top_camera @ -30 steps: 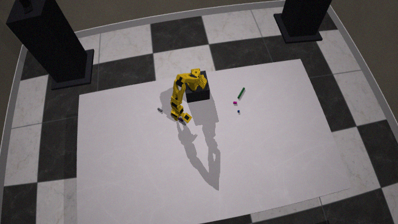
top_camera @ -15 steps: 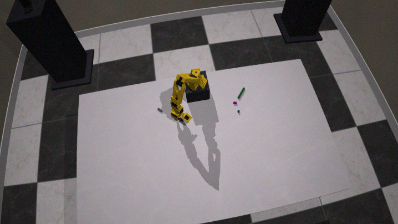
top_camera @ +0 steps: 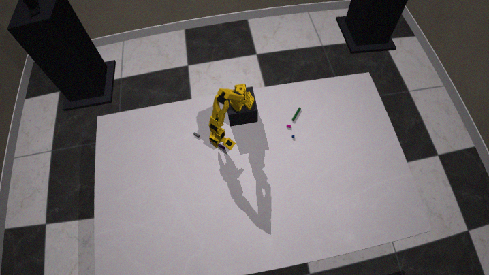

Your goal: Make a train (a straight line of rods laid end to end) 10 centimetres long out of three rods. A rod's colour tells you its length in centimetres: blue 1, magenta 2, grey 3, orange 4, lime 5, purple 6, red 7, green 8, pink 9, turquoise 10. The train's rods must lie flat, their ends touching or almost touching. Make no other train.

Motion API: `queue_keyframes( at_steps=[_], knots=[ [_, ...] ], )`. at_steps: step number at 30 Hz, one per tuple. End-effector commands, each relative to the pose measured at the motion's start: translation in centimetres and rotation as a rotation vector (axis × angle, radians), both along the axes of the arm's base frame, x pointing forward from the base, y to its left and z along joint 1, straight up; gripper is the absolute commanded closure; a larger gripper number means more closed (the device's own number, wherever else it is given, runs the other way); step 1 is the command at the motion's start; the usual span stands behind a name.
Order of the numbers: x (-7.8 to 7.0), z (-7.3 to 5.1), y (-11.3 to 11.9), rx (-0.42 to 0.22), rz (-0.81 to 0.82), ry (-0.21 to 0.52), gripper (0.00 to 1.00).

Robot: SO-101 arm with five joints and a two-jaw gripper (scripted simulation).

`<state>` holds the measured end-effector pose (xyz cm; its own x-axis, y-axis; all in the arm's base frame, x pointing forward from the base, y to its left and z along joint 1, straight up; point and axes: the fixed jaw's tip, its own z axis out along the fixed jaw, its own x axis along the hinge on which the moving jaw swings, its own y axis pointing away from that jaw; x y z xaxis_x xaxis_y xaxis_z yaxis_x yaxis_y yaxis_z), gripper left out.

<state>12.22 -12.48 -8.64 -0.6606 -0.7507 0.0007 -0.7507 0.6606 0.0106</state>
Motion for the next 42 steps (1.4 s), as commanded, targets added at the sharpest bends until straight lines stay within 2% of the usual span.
queue_keyframes(
  at_steps=[1, 19, 29, 42],
  knots=[
    [-0.1, 0.6, -0.1, -0.001, -0.004, -0.003, 0.83],
    [-0.1, 1.2, -0.1, -0.001, -0.004, -0.003, 0.83],
    [0.0, 2.7, -0.2, -0.001, -0.004, -0.003, 0.83],
    [-0.1, 4.0, -0.1, -0.001, -0.004, -0.003, 0.83]
  ],
)
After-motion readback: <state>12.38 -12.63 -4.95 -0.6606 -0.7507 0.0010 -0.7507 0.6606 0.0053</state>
